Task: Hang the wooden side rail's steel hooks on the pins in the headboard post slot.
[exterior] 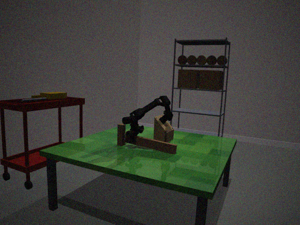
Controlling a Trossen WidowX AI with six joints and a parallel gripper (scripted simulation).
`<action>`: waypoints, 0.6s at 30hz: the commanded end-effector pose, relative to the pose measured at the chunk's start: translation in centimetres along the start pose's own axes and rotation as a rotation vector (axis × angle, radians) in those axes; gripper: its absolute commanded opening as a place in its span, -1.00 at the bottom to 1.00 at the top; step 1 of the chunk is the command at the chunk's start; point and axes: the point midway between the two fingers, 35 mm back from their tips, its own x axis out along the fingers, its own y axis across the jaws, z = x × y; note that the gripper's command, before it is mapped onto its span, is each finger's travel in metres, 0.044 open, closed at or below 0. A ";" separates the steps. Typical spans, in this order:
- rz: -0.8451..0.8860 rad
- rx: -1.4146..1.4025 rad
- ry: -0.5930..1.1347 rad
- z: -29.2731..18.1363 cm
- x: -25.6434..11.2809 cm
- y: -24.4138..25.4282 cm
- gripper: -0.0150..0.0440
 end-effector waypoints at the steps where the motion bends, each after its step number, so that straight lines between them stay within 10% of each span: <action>1: -0.010 0.005 0.007 -0.5 -0.5 -0.1 -0.49; 18: -0.010 0.005 0.007 -0.7 -0.5 0.0 -0.49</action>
